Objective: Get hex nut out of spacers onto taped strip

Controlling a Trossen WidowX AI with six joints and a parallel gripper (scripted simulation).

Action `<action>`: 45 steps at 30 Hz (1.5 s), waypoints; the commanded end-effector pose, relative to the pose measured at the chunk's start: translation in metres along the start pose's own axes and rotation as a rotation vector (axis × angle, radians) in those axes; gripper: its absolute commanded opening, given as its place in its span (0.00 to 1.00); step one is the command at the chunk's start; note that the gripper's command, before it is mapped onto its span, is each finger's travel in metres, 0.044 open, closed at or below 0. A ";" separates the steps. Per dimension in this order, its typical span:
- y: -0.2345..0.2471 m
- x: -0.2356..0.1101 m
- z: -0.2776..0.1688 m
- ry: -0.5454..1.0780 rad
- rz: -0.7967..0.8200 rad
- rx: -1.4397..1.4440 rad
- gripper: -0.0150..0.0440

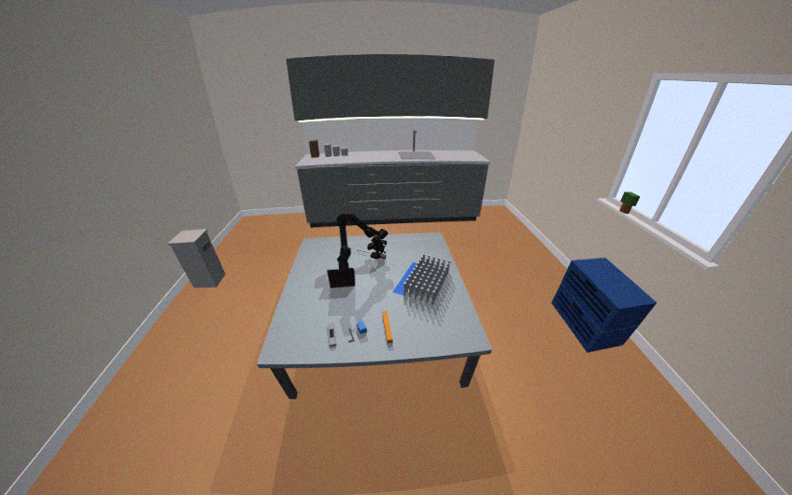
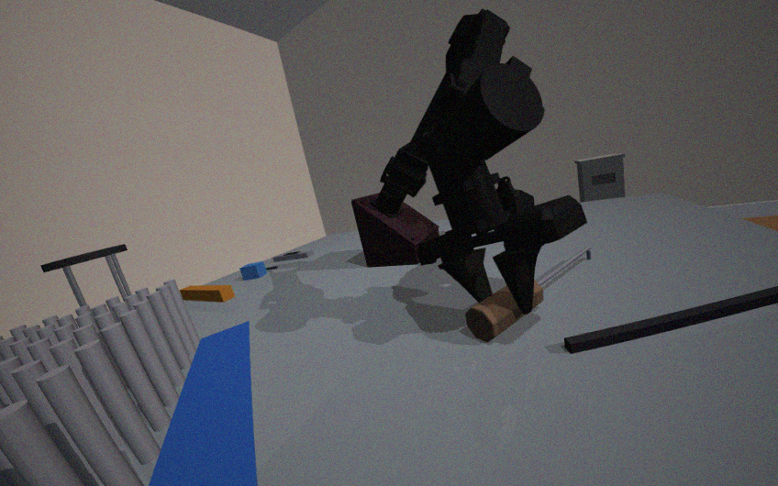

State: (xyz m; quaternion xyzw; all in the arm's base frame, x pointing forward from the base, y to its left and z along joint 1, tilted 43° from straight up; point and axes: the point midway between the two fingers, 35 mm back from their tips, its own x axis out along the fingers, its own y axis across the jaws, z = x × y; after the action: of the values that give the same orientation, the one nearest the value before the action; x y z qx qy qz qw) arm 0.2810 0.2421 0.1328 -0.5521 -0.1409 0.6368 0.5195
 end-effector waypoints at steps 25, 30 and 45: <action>-0.014 -0.058 0.000 0.006 0.004 0.018 0.25; -0.014 -0.055 0.000 0.041 0.013 0.156 0.25; -0.014 -0.051 0.001 0.135 0.004 0.513 0.25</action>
State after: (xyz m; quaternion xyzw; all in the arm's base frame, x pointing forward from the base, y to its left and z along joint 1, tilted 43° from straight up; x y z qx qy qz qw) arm 0.2792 0.2070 0.1704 -0.4543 0.0437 0.6235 0.6347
